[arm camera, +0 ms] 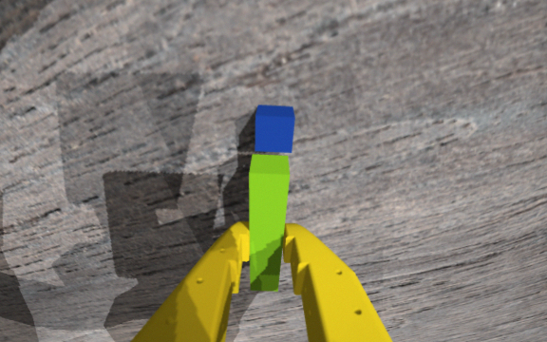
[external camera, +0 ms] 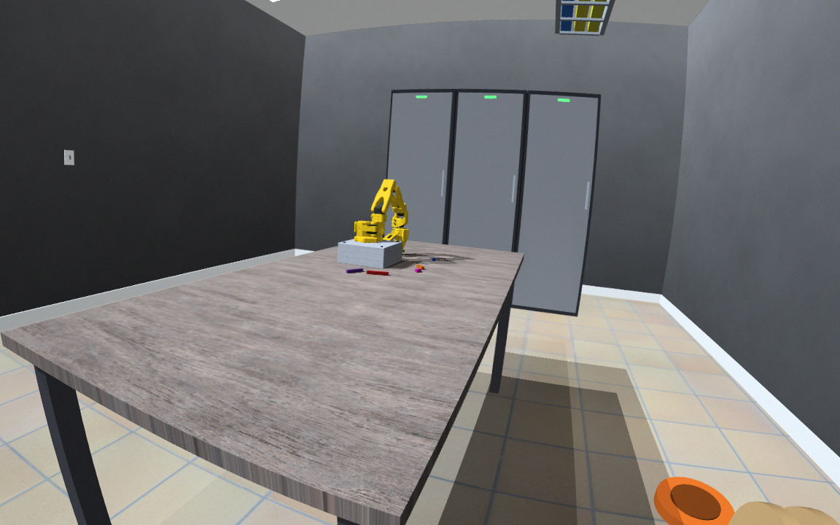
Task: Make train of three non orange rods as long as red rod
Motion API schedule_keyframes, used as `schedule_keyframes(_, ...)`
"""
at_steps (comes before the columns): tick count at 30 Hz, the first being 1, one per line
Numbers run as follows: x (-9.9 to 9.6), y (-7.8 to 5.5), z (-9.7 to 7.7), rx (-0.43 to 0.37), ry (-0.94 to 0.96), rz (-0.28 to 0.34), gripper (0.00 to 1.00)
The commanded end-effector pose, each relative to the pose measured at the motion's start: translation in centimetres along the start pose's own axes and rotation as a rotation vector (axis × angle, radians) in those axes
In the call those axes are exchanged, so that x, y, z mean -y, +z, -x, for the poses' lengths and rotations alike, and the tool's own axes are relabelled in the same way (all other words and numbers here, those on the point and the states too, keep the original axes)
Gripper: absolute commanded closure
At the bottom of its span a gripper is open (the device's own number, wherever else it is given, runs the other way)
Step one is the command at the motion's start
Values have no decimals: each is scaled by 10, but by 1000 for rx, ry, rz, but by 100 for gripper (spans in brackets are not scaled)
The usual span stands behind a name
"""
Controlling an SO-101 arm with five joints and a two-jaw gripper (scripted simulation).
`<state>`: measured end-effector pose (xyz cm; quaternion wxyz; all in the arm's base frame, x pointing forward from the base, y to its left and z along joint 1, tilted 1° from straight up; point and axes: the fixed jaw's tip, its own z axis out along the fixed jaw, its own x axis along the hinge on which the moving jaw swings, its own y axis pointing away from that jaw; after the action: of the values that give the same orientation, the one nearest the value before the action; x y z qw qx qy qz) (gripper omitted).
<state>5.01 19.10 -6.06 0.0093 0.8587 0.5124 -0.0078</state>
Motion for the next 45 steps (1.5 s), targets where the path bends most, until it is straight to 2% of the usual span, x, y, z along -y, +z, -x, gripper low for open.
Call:
schedule_keyframes(1, 2, 2, 1, 2, -5, 0, 100)
schedule_keyframes(45, 3, 0, -4, -9, -5, -4, 100)
